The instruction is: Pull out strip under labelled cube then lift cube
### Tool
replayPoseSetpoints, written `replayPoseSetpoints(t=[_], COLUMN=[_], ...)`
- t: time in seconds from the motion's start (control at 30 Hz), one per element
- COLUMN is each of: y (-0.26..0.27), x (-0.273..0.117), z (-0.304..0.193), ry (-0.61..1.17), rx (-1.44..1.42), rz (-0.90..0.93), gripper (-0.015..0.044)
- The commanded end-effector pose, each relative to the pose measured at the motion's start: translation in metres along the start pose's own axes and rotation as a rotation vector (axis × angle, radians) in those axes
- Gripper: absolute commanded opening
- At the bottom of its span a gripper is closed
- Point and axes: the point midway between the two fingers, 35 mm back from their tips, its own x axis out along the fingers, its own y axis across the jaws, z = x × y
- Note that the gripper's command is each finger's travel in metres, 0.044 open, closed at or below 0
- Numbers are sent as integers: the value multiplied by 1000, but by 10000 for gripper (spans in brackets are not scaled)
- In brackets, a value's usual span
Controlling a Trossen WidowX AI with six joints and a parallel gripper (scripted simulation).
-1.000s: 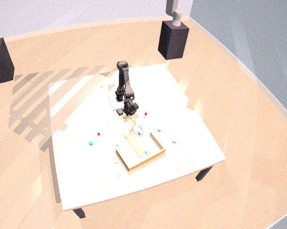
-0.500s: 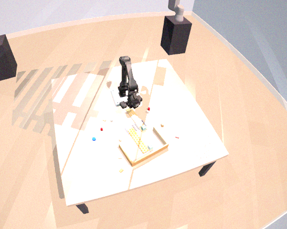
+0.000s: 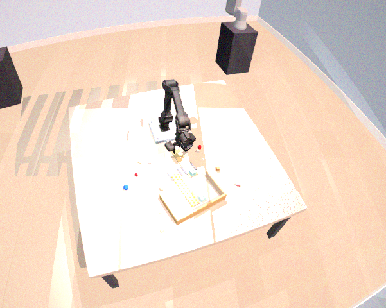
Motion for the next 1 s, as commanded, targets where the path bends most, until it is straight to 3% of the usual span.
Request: replayPoseSetpoints(t=[0.0, 0.97], y=[0, 0], x=[-2, -15], z=[15, 113], ry=[-4, -12], rx=[1, 0], rz=[-6, -6], gripper=[440, 440])
